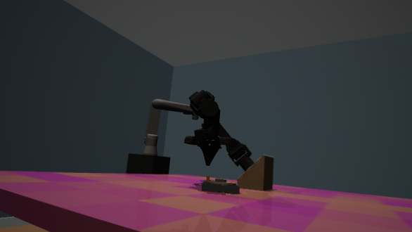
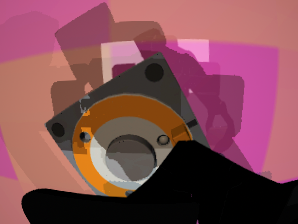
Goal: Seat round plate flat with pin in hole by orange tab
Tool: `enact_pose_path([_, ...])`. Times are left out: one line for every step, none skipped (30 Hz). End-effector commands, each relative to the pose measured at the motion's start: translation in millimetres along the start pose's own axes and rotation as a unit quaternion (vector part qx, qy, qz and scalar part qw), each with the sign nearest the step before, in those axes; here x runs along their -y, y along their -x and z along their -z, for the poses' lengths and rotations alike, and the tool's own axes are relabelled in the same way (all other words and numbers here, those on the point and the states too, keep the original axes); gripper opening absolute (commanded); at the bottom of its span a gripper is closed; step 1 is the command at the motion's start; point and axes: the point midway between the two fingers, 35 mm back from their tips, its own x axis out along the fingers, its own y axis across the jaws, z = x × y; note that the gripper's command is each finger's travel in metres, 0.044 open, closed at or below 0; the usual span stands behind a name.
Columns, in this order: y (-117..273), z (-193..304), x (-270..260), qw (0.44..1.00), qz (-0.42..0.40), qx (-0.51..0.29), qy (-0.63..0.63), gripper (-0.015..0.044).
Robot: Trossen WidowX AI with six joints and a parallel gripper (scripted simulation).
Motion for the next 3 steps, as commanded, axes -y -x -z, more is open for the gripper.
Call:
enact_pose_path([-0.3,0.2,0.1,1.000,0.000,0.000,0.003,0.0000])
enact_pose_path([-0.3,0.2,0.1,1.000,0.000,0.000,0.003,0.0000])
enact_pose_path([-0.3,0.2,0.1,1.000,0.000,0.000,0.003,0.0000])
